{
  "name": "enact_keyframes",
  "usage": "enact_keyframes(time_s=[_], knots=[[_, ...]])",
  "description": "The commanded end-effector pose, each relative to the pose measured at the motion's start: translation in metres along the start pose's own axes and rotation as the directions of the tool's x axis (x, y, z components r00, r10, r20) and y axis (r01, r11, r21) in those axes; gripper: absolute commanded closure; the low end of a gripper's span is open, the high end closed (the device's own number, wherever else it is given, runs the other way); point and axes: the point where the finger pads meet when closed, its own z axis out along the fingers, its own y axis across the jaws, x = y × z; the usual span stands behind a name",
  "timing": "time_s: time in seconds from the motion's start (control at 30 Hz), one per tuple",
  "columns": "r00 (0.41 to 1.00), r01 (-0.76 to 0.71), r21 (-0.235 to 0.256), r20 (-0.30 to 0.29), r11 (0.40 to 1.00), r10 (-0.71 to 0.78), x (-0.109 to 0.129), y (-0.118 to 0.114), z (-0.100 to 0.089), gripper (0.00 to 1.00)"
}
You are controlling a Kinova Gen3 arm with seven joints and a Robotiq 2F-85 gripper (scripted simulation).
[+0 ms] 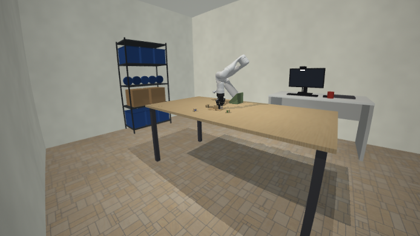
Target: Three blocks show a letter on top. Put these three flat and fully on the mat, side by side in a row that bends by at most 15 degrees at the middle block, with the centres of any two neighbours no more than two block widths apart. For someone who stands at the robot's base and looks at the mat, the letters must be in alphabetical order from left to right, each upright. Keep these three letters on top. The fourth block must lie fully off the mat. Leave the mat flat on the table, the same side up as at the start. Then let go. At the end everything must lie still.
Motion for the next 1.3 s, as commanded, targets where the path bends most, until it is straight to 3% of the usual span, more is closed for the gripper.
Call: enact_keyframes(time_s=[0.0,1.1,1.13,1.27], knots=[[1.0,0.0,0.001,0.001,1.0,0.0,-0.0002,-0.0004,-0.0006,0.74],[1.0,0.0,0.001,0.001,1.0,0.0,-0.0002,-0.0004,-0.0006,0.74],[1.0,0.0,0.001,0.001,1.0,0.0,-0.0002,-0.0004,-0.0006,0.7],[1.0,0.0,0.001,0.001,1.0,0.0,-0.0002,-0.0004,-0.0006,0.7]])
